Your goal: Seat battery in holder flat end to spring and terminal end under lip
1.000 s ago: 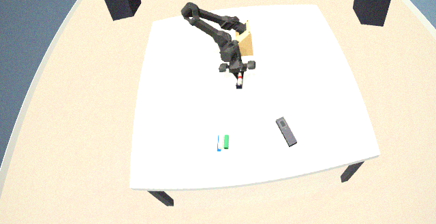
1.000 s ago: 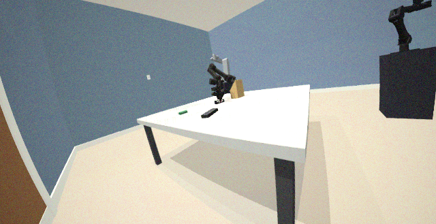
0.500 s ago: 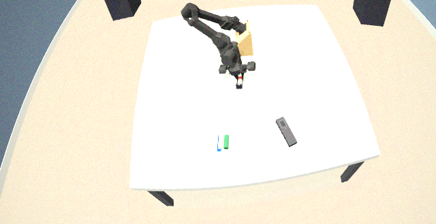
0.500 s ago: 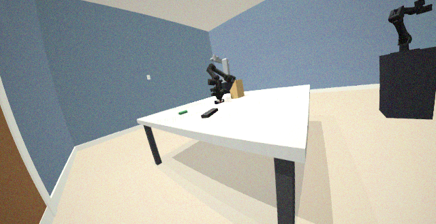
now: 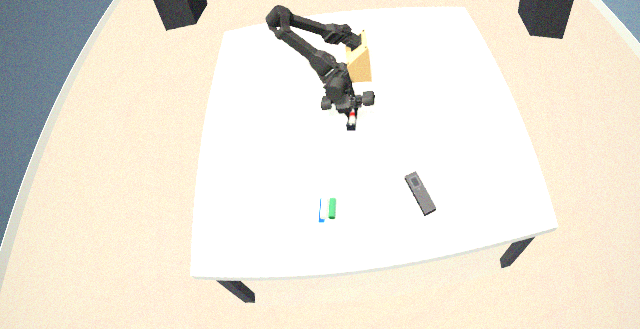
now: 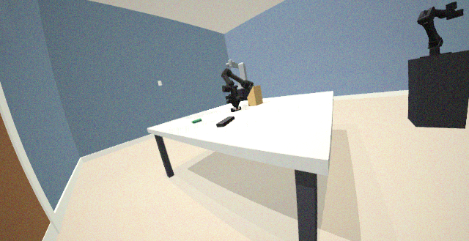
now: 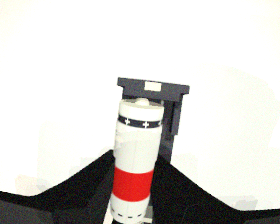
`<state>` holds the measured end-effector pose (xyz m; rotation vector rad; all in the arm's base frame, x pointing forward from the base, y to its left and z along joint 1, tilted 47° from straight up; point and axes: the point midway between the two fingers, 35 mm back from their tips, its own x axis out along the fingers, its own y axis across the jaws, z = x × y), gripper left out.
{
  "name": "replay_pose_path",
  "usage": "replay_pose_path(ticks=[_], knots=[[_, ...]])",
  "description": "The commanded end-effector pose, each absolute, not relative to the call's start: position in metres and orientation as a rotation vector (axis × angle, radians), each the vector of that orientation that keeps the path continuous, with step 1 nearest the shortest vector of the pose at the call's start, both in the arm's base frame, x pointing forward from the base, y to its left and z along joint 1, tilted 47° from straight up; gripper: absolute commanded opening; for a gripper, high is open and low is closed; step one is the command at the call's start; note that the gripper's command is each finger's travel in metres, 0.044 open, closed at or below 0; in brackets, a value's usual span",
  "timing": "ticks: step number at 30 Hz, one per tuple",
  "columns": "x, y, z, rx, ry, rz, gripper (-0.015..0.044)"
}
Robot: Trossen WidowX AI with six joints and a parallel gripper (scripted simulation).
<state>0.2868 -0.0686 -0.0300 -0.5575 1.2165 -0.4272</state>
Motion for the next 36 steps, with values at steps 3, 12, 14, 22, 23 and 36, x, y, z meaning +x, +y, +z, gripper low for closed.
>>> replay_pose_path(ticks=[3, 12, 14, 22, 23, 36], knots=[[0.2802, -0.0721, -0.0336, -0.553, 1.274, -0.443, 0.0072], [0.2805, -0.0734, -0.032, -0.539, 1.323, -0.46, 0.0072], [0.2806, -0.0736, -0.0317, -0.536, 1.334, -0.464, 0.0072], [0.281, -0.0745, -0.0303, -0.524, 1.375, -0.477, 0.0072], [0.2811, -0.0747, -0.0302, -0.522, 1.38, -0.479, 0.0072], [0.2841, -0.0755, -0.0288, -0.509, 1.422, -0.491, 0.0072]])
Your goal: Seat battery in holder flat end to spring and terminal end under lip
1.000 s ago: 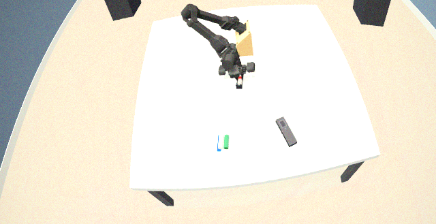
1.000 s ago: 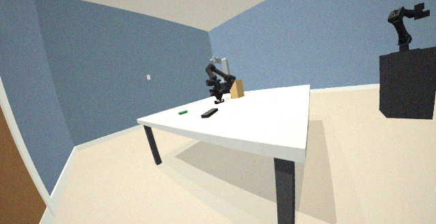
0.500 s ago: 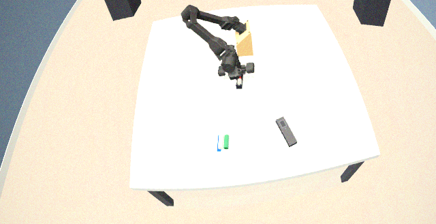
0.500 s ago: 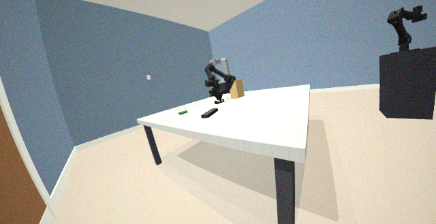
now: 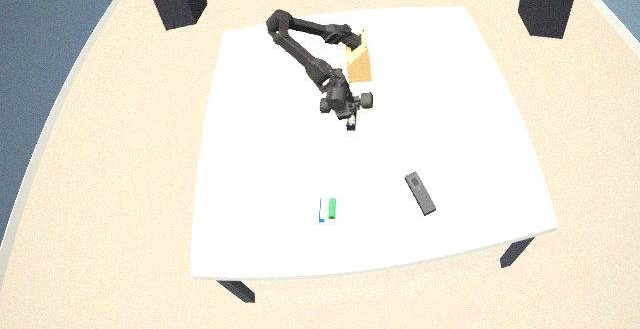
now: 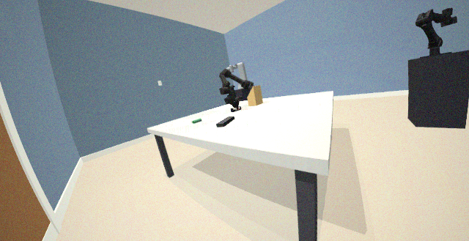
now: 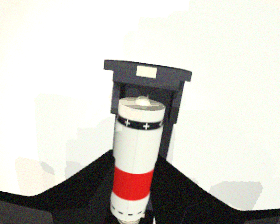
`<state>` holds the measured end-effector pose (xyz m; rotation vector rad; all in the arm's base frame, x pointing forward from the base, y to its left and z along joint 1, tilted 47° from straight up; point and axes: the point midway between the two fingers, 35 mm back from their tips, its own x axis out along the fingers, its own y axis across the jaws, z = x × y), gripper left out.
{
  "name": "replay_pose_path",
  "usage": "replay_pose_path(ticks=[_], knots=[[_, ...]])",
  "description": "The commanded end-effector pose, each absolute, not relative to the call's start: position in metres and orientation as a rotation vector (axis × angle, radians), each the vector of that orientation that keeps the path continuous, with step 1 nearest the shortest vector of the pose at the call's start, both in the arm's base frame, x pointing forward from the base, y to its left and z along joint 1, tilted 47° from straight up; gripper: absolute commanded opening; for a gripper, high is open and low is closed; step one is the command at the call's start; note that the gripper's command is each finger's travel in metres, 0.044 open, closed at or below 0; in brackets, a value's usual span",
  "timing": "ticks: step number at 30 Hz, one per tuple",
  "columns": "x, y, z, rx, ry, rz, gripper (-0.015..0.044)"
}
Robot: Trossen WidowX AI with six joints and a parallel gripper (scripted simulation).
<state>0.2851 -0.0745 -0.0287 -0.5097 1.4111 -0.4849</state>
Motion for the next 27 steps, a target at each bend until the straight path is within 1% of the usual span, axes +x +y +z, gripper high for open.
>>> replay_pose_path(ticks=[1, 27], knots=[[0.285, -0.075, -0.029, -0.509, 1.422, -0.492, 0.0072], [0.3, -0.074, -0.025, -0.499, 1.444, -0.501, 0.0072]])
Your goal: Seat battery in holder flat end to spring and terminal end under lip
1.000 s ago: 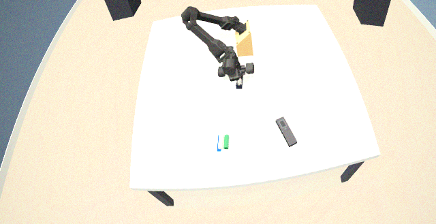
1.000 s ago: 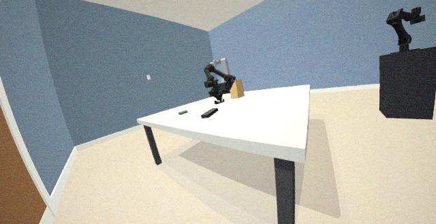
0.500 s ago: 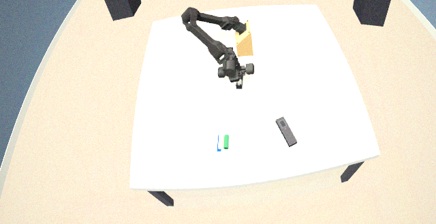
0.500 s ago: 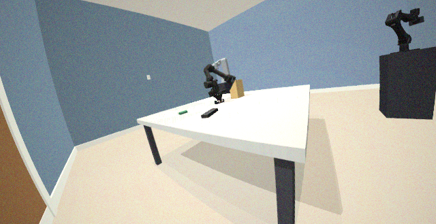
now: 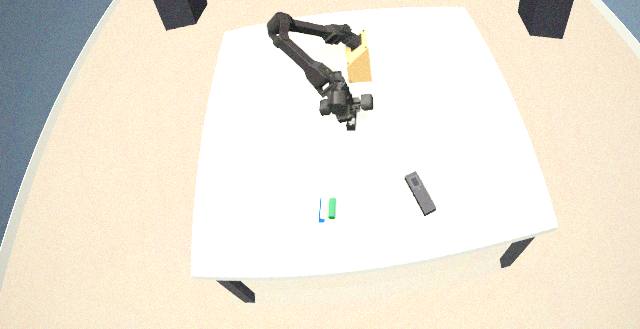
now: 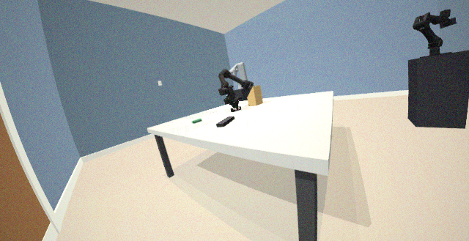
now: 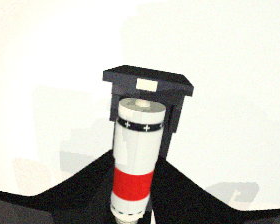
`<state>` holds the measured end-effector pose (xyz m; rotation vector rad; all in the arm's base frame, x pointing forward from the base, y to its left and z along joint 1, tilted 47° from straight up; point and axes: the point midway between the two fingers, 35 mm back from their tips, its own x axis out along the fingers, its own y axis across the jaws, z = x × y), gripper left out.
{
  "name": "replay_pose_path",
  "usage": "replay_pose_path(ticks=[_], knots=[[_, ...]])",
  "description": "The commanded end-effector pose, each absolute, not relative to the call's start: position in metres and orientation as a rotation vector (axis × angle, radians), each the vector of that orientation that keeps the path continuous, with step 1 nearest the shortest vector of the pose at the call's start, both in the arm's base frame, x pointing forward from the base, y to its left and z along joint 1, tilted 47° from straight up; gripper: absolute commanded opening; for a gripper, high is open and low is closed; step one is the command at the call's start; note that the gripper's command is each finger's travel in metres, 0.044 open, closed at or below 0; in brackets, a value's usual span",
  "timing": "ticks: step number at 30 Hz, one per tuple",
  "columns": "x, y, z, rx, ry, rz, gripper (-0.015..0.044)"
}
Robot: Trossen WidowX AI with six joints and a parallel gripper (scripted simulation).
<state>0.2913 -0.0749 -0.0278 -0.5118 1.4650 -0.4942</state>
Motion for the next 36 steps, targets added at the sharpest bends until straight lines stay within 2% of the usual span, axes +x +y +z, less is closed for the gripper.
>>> replay_pose_path(ticks=[1, 36], knots=[[0.2998, -0.0736, -0.0246, -0.499, 1.445, -0.501, 0.0072], [0.2999, -0.0742, -0.0254, -0.496, 1.472, -0.511, 0.0072]])
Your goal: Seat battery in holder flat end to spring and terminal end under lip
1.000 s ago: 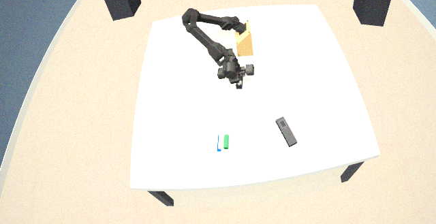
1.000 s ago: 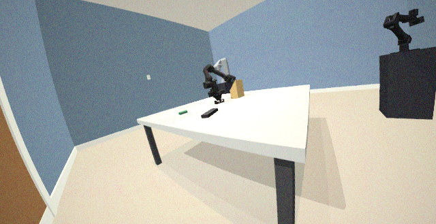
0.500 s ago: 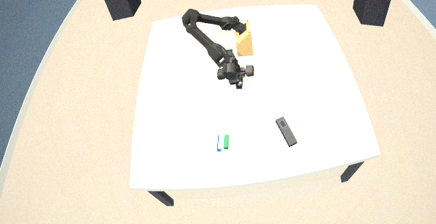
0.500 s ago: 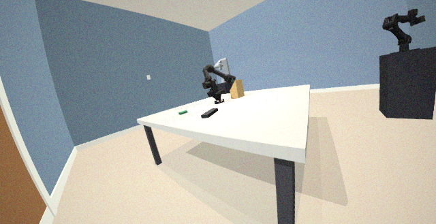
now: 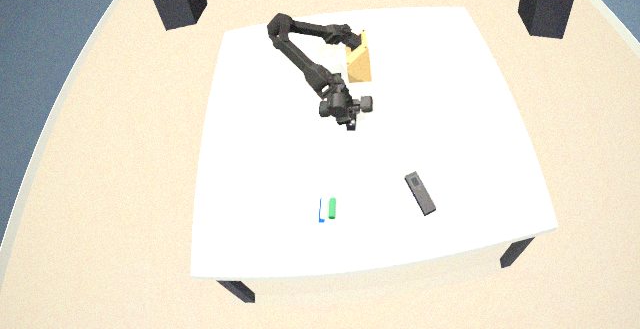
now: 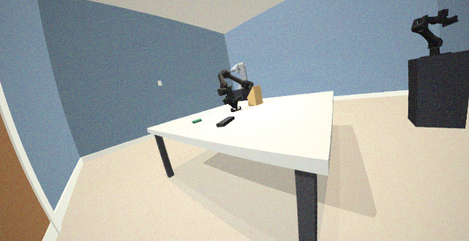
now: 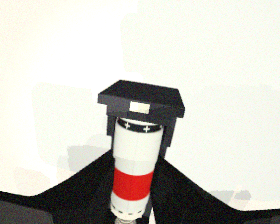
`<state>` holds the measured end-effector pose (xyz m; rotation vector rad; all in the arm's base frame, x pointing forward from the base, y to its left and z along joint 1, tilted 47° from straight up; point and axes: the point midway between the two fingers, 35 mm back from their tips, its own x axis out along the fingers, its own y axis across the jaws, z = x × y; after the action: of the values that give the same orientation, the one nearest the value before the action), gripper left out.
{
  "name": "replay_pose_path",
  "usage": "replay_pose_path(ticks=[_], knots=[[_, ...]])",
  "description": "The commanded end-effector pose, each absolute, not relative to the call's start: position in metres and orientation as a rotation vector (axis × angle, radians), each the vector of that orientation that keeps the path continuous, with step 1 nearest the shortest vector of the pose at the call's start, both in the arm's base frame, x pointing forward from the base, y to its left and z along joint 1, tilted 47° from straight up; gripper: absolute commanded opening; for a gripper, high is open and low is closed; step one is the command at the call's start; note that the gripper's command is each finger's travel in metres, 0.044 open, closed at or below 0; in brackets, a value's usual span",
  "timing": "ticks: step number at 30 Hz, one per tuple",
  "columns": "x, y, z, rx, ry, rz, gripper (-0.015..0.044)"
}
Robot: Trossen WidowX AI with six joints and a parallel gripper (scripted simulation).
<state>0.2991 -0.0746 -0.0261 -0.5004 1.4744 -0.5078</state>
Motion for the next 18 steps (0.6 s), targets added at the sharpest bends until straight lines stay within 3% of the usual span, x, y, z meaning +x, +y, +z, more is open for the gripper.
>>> replay_pose_path(ticks=[1, 4, 17, 18], knots=[[0.3, -0.074, -0.025, -0.496, 1.472, -0.511, 0.0098], [0.3, -0.074, -0.025, -0.496, 1.472, -0.511, 0.0173], [0.298, -0.063, -0.016, -0.499, 1.474, -0.507, 0.0173], [0.296, -0.064, -0.017, -0.506, 1.481, -0.504, 0.02]])
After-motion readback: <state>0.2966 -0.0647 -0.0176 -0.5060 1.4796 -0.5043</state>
